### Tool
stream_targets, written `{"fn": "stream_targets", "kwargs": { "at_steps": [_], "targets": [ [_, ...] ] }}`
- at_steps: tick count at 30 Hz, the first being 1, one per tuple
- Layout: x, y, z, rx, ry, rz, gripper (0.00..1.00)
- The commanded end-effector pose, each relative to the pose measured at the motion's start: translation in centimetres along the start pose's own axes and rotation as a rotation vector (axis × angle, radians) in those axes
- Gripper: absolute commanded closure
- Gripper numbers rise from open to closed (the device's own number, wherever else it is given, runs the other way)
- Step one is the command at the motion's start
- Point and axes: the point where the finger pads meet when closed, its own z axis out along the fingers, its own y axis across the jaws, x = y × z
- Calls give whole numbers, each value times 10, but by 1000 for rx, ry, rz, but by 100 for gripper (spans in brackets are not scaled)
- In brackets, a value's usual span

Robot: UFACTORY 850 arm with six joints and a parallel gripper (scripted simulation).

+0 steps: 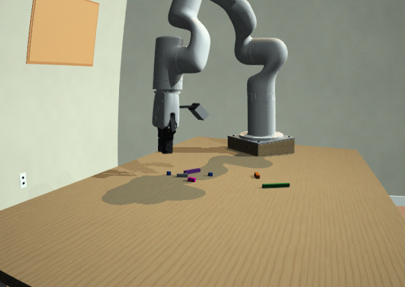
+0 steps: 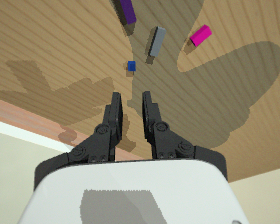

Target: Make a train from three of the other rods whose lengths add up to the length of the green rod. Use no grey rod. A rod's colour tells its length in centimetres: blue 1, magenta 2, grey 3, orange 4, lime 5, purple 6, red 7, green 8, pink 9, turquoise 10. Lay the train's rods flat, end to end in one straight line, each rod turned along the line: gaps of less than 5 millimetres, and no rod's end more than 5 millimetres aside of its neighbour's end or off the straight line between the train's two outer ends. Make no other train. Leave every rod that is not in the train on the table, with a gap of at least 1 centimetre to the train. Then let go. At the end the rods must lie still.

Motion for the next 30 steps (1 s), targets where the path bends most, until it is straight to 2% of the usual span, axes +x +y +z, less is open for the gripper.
{"fn": "stream_targets", "kwargs": {
  "at_steps": [1, 15, 30],
  "targets": [
    [-1, 0, -1, -1, -2, 0, 76],
    [-1, 0, 2, -1, -2, 0, 76],
    [-1, 1, 16, 0, -2, 0, 76]
  ]
}}
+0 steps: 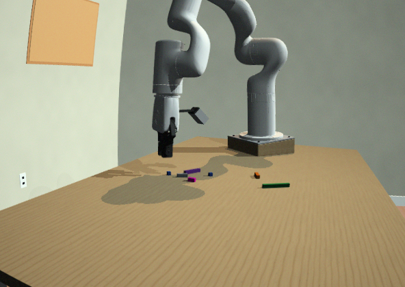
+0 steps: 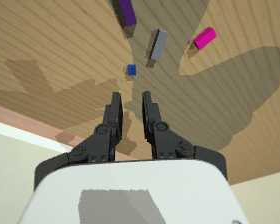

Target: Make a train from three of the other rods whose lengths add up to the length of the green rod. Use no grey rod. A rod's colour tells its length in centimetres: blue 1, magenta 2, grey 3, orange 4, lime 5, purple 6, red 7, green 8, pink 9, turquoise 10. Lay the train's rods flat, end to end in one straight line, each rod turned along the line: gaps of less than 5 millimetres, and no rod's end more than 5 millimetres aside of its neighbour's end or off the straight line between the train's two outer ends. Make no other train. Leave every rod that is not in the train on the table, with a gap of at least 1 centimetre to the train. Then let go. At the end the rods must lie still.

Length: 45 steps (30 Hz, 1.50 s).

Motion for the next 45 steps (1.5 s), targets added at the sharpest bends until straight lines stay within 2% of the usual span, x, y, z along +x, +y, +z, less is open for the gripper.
{"fn": "stream_targets", "kwargs": {
  "at_steps": [1, 25, 45],
  "targets": [
    [-1, 1, 6, -1, -2, 0, 76],
    [-1, 1, 36, -1, -2, 0, 76],
    [-1, 1, 40, -1, -2, 0, 76]
  ]
}}
